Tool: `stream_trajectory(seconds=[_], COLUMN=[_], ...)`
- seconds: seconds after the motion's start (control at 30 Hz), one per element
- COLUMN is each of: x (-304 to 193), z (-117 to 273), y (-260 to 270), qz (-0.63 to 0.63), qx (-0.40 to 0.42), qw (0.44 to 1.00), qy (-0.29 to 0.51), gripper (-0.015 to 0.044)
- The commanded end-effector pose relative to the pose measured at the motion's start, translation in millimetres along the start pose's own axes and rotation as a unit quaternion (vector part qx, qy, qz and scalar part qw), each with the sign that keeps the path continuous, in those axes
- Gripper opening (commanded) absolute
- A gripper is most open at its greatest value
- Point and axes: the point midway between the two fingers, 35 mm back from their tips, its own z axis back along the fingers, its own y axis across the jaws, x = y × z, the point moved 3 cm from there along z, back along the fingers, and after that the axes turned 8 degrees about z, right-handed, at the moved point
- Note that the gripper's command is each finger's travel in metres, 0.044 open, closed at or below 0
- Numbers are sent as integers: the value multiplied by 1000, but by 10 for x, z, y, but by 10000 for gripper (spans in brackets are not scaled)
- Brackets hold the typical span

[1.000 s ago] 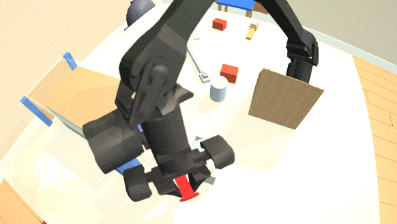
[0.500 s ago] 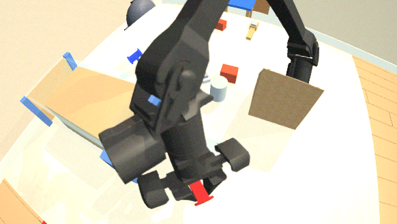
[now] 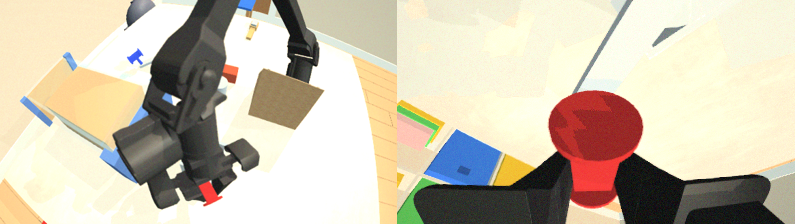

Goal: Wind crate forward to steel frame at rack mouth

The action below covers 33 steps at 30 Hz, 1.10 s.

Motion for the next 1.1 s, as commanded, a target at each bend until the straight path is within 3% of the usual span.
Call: stream_trajectory(seconds=[0.0,1.07], x=[-91,-134], z=[-66,-41], y=[-220,-677], qz=[5,6], qx=[-26,-28], qw=[1000,1000], qy=[7,8], gripper=[0,0])
